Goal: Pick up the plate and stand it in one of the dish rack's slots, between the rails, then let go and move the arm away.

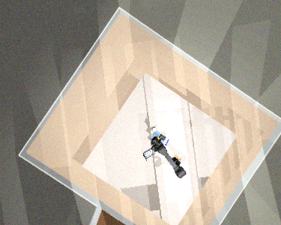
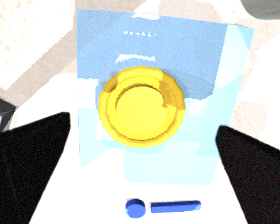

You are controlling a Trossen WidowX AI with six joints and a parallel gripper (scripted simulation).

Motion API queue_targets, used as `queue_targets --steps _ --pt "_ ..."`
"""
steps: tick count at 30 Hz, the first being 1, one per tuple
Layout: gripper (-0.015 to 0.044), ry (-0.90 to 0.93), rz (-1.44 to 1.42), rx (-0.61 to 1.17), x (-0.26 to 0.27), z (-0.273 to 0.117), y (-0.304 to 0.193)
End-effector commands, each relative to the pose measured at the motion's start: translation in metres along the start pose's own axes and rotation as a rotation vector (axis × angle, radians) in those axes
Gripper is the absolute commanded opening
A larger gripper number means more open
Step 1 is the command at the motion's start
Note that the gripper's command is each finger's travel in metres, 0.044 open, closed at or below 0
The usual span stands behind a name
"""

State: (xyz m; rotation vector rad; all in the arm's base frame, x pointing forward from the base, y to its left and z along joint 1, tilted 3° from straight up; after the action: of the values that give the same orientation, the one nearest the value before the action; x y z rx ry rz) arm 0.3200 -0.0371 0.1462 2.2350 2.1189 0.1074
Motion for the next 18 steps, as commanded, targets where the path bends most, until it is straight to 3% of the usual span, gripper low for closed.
queue_targets --steps 1,18 --pt "0.04 -0.003 -0.004 0.015 0.0 0.01 -0.003" --pt "0.04 -0.003 -0.004 0.016 -0.001 0.037 -0.005"
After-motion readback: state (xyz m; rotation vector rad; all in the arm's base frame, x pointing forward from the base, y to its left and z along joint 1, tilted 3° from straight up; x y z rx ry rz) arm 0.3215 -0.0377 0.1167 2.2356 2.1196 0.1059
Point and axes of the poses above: the point midway between the two fingers, 35 mm back from their tips, its own z axis out along the fingers, its own x axis across the jaws, y = z × x, the point moved 3 cm from there along -z, back along the fingers, and after that the axes turned 11 degrees about z, right-handed, at the moved point
